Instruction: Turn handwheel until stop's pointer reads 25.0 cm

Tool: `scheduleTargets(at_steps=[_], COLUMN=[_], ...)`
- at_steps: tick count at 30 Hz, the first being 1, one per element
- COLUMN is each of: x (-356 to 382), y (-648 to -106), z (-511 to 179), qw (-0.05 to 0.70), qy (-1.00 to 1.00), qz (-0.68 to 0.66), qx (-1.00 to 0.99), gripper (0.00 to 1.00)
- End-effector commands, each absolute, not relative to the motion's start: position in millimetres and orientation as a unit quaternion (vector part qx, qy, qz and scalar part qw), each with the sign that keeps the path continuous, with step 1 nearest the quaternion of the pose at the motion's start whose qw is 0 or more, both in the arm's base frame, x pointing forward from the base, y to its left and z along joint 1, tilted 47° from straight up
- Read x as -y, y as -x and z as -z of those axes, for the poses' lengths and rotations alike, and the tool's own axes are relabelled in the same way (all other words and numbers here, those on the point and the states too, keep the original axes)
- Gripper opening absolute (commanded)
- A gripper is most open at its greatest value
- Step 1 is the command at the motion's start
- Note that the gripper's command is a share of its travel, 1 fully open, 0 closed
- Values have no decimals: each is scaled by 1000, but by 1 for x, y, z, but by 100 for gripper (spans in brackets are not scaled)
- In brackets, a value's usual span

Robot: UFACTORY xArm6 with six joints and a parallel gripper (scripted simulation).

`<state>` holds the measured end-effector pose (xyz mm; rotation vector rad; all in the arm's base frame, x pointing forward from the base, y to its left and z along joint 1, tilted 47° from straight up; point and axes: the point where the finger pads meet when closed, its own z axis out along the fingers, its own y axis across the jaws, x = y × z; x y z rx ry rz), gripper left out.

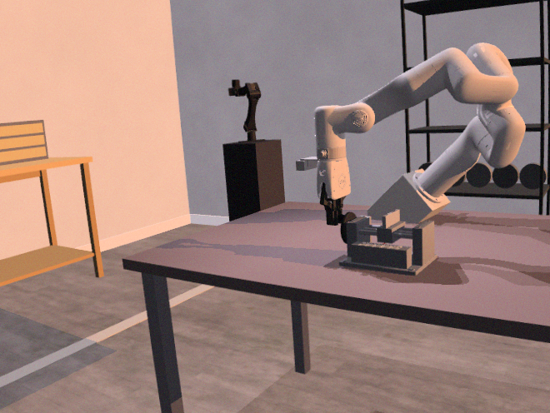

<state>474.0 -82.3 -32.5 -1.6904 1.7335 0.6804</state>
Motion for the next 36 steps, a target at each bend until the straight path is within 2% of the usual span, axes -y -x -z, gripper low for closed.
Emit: scheduleTargets(at_steps=[1, 22, 36], x=[83, 63, 44], y=[-466, -443, -457], z=[32, 51, 68], qw=[308, 308, 308], qy=[639, 639, 639], qz=[-257, -257, -257], qx=[-656, -656, -656], gripper=[6, 6, 6])
